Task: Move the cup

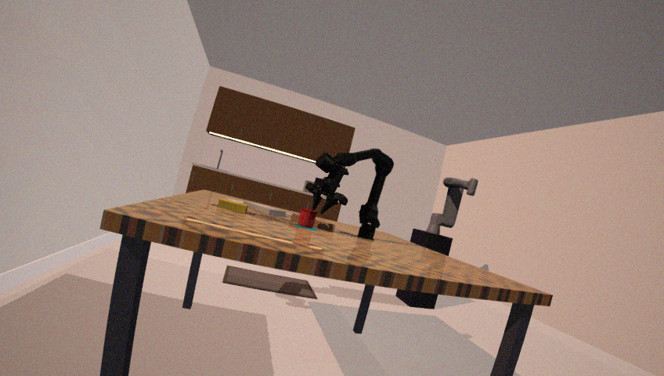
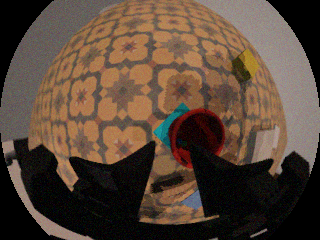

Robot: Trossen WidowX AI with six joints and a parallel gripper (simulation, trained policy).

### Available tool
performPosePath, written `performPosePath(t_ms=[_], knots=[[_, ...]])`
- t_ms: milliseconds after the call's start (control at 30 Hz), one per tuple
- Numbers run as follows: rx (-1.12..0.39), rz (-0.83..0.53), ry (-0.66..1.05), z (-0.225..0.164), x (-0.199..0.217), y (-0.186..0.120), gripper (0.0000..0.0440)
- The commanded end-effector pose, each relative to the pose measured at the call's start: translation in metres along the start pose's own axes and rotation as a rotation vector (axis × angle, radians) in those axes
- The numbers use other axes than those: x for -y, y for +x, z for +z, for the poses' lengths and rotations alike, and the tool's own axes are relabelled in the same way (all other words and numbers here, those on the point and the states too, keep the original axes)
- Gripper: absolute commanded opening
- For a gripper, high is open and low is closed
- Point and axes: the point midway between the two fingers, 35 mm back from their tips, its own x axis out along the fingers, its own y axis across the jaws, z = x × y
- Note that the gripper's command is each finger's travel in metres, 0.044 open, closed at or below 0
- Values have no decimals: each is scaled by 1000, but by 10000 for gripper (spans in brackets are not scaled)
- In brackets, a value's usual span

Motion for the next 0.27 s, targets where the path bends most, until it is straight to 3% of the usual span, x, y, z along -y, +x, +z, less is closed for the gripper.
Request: performPosePath(t_ms=[0,100,233], knots=[[25,0,13,1,0,-9,205],[51,-9,15,4,1,-18,226],[84,-24,19,7,5,-30,291]])
